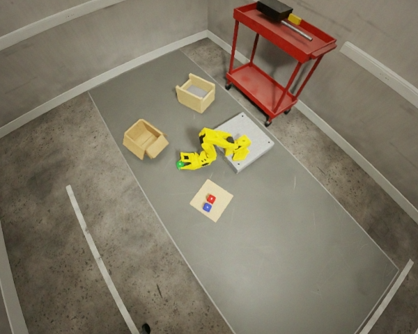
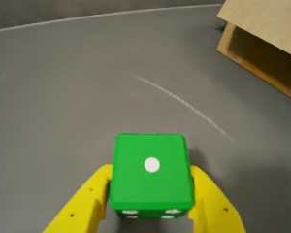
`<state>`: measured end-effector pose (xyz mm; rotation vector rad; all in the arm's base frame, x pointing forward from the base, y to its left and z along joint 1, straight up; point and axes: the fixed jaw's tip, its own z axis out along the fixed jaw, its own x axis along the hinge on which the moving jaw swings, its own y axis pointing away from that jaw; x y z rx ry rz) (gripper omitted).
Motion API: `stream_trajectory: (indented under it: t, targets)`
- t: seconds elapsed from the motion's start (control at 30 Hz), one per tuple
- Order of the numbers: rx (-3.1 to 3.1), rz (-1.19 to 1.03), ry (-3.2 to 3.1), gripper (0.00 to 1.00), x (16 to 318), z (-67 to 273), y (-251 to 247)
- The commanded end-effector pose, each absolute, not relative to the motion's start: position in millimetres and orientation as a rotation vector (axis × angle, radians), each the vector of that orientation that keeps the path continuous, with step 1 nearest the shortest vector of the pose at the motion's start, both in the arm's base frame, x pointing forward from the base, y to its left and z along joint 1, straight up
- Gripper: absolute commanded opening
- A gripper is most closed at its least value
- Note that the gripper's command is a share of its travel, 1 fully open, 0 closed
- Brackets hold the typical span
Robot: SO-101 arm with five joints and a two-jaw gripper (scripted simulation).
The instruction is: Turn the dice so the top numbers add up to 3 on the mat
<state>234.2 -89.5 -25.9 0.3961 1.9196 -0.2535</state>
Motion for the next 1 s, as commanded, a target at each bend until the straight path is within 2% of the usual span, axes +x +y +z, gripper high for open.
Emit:
stream_trajectory:
  t: [0.0,0.27,0.97]
  targets:
    - [0.394,-0.266,1.91,0.17,234.3,-25.8,-91.7]
    - [0.394,-0.266,1.91,0.19,234.3,-25.8,-91.7]
    - [0.394,-0.266,1.91,0.35,234.3,-25.8,-91.7]
